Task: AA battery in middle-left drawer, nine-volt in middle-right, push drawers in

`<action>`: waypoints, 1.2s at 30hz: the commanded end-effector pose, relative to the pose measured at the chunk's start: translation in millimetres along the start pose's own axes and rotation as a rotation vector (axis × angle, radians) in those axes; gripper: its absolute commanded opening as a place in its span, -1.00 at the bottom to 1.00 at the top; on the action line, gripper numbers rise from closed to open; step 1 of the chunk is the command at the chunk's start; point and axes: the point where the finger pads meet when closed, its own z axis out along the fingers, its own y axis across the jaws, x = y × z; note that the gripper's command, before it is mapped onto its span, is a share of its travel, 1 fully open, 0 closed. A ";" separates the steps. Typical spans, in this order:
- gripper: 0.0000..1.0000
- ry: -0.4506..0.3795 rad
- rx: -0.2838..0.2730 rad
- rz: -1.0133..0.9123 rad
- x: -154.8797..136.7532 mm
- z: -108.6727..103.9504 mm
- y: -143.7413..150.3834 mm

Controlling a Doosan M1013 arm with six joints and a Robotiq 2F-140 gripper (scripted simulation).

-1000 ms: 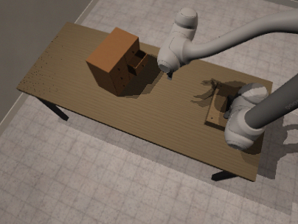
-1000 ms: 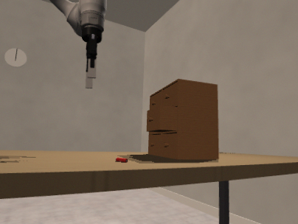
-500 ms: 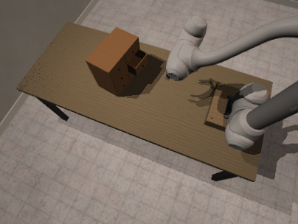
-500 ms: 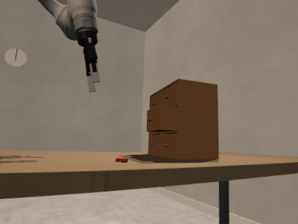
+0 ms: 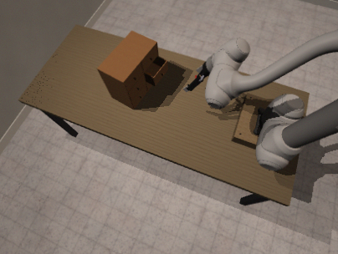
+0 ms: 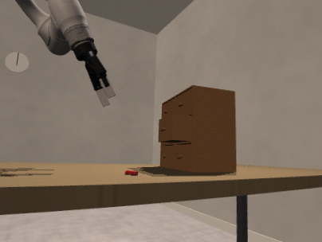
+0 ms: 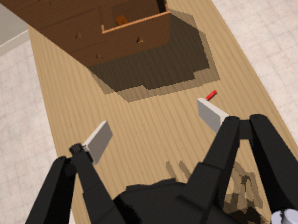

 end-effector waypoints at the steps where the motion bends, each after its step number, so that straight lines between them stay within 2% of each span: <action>1: 1.00 0.103 -0.011 0.002 3.6 12.2 1.6; 6: 1.00 0.183 -0.010 0.002 6.2 21.1 1.3; 12: 1.00 0.231 -0.010 0.001 7.8 26.4 1.3; 36: 1.00 0.315 -0.016 0.002 10.5 36.1 3.4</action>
